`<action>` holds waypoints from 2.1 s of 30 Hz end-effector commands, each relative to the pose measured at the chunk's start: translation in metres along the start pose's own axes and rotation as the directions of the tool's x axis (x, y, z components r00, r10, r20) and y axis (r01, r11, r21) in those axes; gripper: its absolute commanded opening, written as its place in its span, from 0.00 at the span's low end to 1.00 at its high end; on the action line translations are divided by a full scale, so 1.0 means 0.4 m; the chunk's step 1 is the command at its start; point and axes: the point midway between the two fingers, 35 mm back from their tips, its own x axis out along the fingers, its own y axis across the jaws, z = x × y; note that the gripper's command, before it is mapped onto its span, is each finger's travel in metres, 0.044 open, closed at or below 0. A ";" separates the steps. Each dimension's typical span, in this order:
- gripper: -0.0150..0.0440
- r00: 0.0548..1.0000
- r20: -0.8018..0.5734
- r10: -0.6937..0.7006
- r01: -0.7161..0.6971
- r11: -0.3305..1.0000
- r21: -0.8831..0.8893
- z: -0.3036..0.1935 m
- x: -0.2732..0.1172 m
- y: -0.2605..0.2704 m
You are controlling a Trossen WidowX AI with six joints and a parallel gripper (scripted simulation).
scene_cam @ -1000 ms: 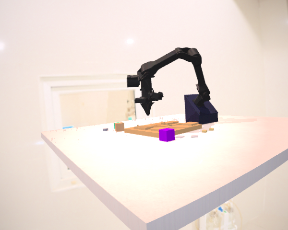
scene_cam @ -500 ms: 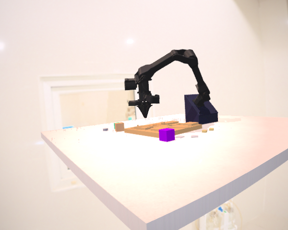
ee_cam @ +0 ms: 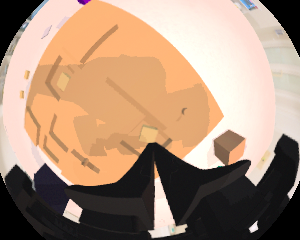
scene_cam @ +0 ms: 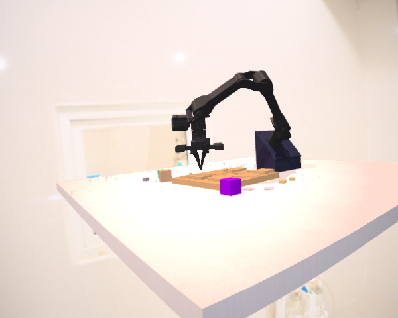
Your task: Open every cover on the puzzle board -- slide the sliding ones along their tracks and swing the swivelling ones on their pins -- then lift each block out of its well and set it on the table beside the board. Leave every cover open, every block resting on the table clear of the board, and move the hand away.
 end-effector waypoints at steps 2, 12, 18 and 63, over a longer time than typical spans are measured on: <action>0.25 1.000 0.006 0.008 -0.009 0.929 0.369 -0.002 0.033 0.005; 0.25 1.000 0.006 0.008 -0.009 0.929 0.369 -0.001 0.046 0.006; 0.25 1.000 0.006 0.008 -0.010 0.929 0.369 0.000 0.059 0.007; 0.30 1.000 0.009 0.009 -0.009 1.000 -0.014 -0.024 0.052 0.015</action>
